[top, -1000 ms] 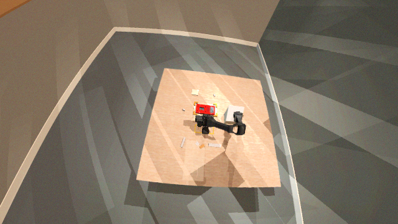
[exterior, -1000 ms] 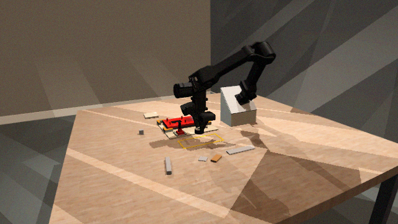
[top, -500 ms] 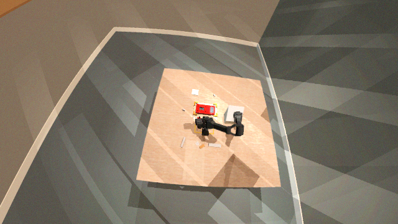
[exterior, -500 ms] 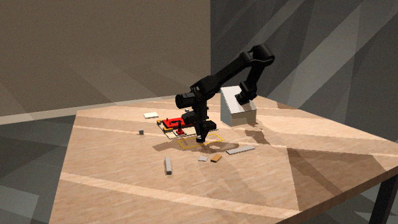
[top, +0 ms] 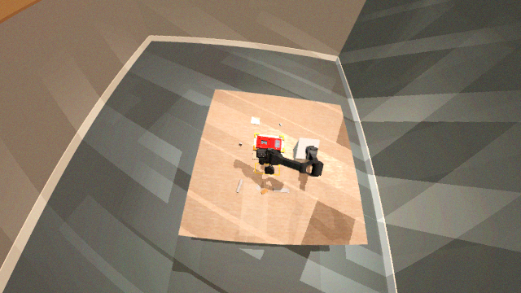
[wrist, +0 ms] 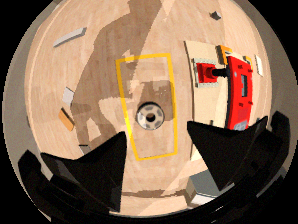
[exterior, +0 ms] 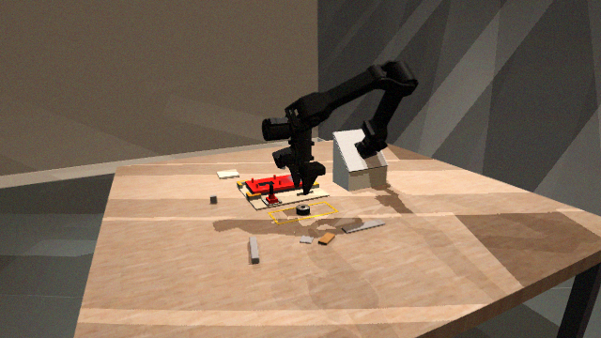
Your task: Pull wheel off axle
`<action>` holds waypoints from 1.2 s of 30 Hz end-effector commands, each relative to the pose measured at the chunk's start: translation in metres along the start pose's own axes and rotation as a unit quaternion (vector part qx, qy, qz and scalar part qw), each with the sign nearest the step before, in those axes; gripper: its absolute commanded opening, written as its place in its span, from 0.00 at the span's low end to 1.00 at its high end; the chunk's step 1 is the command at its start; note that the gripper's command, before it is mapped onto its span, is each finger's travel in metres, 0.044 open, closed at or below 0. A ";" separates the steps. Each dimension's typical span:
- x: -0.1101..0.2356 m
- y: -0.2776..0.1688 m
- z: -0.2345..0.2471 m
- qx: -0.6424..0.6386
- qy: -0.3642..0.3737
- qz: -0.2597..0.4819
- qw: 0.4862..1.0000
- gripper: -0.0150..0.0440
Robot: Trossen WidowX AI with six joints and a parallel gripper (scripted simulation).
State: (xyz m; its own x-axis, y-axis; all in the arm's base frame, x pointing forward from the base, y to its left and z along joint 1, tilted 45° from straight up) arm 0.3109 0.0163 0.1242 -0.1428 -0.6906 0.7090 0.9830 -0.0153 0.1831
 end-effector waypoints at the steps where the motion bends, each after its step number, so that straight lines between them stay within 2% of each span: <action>1: 0.004 -0.010 -0.004 -0.001 -0.001 0.006 1.000 0.85; 4: 0.032 -0.051 -0.015 0.000 -0.003 0.008 1.000 0.99; 8: 0.050 -0.088 -0.018 0.002 0.003 0.009 1.000 1.00; 36: 0.050 -0.088 -0.018 0.002 0.003 0.009 1.000 1.00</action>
State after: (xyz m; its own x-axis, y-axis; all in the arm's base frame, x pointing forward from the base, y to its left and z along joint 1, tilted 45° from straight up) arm 0.2196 -0.0303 0.1311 -0.1266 -0.6965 0.7063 0.9852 -0.0053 0.1713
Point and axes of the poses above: the point midway between the two fingers, 35 mm back from their tips, its own x axis back along the fingers, its own z axis across the jaws, y = z × x, the point moved 6 cm from there along x, back along the fingers, and after that the axes turned 13 degrees about x, right-handed, at the moved point
